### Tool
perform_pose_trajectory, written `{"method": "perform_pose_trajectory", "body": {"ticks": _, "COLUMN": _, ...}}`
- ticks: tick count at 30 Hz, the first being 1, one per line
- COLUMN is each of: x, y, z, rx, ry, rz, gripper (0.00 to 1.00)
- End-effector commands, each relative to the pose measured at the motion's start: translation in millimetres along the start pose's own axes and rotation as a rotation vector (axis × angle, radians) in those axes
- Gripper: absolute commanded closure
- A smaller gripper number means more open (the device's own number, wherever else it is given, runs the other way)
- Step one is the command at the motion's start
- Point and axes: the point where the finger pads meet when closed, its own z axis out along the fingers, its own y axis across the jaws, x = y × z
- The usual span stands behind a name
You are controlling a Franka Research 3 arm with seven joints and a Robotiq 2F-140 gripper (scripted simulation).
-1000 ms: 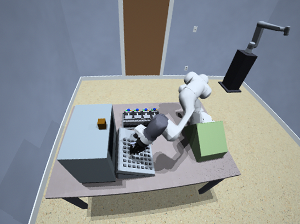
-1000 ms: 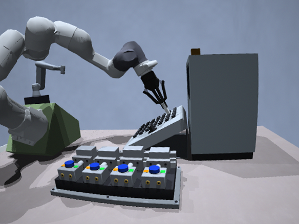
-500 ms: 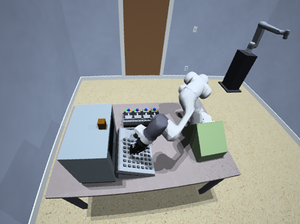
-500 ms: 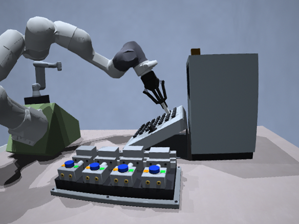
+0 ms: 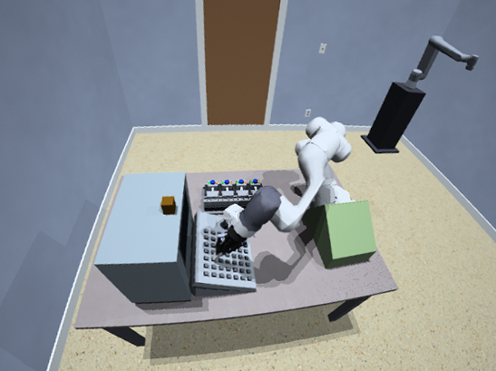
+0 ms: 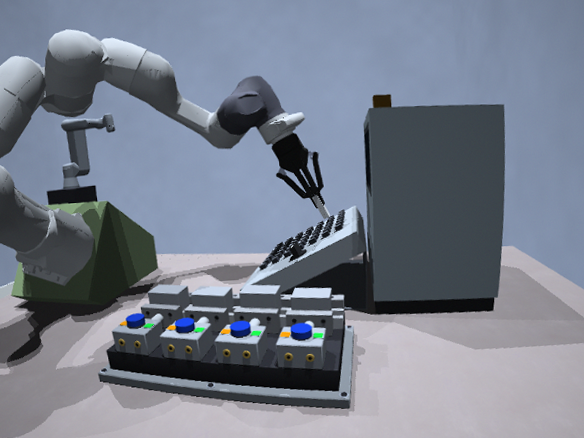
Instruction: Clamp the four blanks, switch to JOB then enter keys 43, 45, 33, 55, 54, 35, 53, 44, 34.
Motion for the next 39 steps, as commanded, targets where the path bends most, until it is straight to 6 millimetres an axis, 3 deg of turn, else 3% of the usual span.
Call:
{"method": "perform_pose_trajectory", "body": {"ticks": 1, "x": 0.7, "y": 0.8, "z": -7.5, "rx": -0.003, "ry": 0.002, "rz": -0.006, "gripper": 1.00}}
{"method": "perform_pose_trajectory", "body": {"ticks": 13, "x": 0.7, "y": 0.8, "z": -18.4, "rx": -0.003, "ry": 0.002, "rz": -0.006, "gripper": 1.00}}
{"method": "perform_pose_trajectory", "body": {"ticks": 39, "x": 0.7, "y": 0.8, "z": -18.8, "rx": -0.003, "ry": 0.002, "rz": -0.006, "gripper": 1.00}}
